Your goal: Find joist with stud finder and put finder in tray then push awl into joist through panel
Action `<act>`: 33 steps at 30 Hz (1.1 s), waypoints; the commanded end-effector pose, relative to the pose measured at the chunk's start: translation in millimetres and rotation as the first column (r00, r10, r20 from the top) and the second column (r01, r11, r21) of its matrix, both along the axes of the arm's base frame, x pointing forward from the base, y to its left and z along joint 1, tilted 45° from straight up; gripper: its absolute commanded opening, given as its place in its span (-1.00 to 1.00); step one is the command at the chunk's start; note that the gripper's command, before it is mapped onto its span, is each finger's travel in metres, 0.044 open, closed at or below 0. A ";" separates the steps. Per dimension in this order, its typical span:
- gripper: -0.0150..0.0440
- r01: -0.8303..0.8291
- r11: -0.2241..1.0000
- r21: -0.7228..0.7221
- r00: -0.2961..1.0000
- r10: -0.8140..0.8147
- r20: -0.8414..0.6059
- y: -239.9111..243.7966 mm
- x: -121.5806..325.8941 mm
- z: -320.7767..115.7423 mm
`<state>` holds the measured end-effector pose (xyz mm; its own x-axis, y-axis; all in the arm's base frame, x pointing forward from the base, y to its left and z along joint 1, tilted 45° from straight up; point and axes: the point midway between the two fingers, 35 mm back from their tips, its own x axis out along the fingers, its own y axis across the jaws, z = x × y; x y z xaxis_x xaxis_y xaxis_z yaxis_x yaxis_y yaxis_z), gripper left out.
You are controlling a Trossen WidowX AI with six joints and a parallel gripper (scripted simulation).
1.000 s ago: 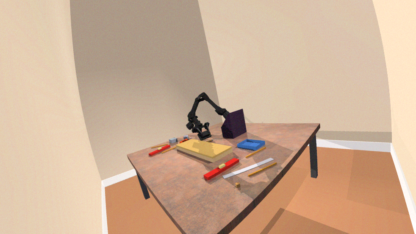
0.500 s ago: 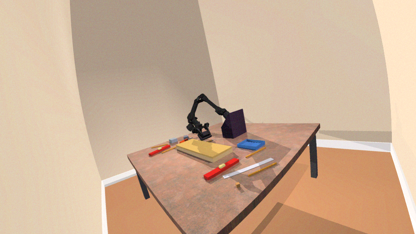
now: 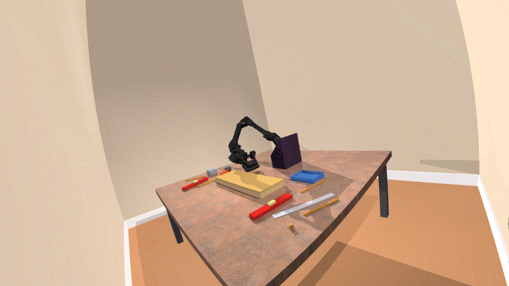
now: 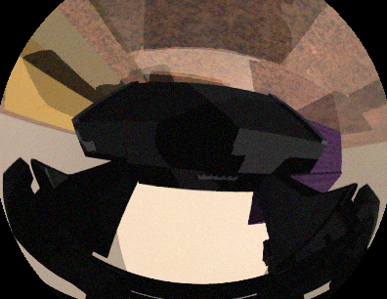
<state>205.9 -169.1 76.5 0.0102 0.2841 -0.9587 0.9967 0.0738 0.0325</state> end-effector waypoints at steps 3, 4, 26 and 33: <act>-0.49 -0.002 0.999 0.040 1.000 0.002 0.003 0.6 0.6 0.5; -0.49 -0.002 0.999 0.041 1.000 0.002 0.003 0.5 0.6 0.5; -0.49 0.001 0.998 0.061 1.000 -0.002 0.013 1.4 3.5 1.3; -0.49 0.000 0.998 0.056 1.000 0.000 0.012 -7.7 4.3 -6.9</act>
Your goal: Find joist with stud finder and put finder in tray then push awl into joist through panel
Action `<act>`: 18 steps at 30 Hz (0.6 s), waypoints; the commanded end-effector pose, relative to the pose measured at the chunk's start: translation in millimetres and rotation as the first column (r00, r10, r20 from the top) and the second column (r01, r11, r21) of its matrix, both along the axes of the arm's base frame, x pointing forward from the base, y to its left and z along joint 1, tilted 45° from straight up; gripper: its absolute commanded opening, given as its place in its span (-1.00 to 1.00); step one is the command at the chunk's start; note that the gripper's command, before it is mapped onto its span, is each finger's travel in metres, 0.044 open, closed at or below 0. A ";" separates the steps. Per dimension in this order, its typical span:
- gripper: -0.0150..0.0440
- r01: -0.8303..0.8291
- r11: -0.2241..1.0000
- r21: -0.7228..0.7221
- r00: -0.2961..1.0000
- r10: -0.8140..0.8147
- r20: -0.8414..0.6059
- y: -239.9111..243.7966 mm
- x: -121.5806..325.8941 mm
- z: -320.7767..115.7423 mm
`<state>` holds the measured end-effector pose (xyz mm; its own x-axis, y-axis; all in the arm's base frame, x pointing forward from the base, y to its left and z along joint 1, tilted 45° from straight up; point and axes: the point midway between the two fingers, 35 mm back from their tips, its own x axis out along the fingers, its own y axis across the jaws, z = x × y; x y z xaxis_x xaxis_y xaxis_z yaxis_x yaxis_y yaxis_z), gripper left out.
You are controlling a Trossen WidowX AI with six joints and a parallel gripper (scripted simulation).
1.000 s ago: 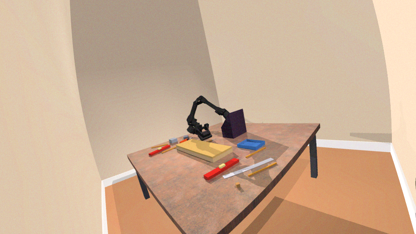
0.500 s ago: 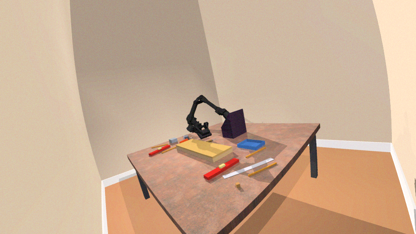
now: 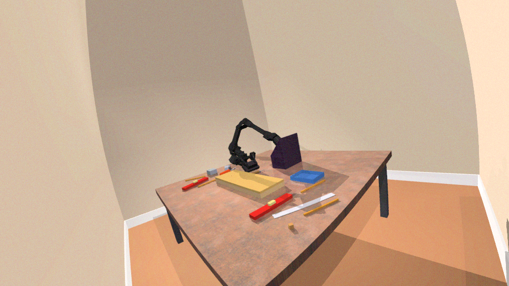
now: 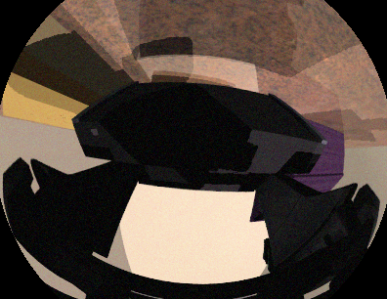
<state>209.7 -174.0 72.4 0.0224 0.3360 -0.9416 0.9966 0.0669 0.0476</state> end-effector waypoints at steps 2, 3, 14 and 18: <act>-0.49 -0.005 1.000 -0.001 1.000 0.005 0.000 -5.4 0.7 -5.2; -0.49 -0.005 1.000 -0.001 1.000 0.005 0.000 -6.7 0.8 -6.4; 0.22 -0.006 1.000 -0.002 1.000 0.006 -0.001 -8.6 0.8 -8.3; 0.58 -0.006 1.000 -0.002 1.000 0.006 -0.001 -8.6 0.8 -8.3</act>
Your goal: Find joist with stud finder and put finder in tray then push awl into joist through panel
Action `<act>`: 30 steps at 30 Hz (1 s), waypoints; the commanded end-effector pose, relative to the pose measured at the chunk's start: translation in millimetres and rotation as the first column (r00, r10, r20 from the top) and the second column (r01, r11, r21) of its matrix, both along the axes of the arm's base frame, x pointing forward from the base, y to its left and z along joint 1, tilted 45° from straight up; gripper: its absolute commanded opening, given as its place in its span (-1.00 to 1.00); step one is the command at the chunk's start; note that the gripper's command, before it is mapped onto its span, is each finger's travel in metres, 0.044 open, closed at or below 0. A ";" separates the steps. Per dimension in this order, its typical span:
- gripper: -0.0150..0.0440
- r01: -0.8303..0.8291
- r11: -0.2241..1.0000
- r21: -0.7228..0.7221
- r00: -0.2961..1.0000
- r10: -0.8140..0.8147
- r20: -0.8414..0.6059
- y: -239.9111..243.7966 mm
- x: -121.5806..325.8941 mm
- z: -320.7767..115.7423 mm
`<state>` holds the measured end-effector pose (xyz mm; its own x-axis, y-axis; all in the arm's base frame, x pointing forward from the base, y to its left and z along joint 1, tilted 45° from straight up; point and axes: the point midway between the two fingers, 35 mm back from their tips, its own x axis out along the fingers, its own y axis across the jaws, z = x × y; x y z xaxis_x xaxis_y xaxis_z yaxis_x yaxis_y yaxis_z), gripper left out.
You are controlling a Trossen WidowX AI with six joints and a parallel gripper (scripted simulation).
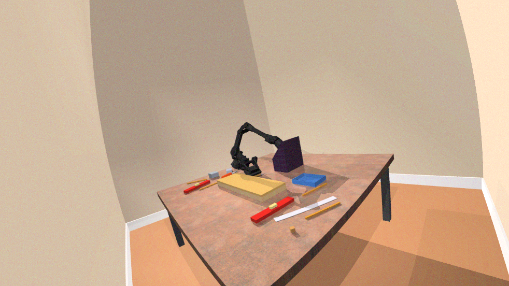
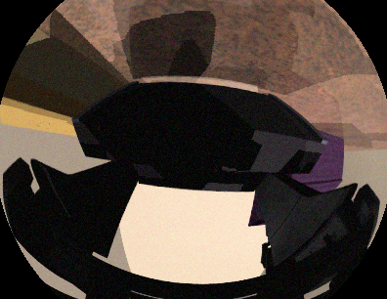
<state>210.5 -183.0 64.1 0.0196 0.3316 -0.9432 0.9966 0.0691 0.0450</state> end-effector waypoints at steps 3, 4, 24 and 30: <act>0.79 -0.004 1.000 0.002 1.000 0.004 0.001 0.3 0.1 0.1; 0.79 -0.004 1.000 0.002 1.000 0.004 0.001 0.3 0.1 0.1; 0.79 0.001 1.000 0.000 1.000 -0.001 0.001 -1.9 0.2 -1.6; 0.79 0.001 1.000 0.000 1.000 -0.001 0.001 -5.7 0.5 -0.9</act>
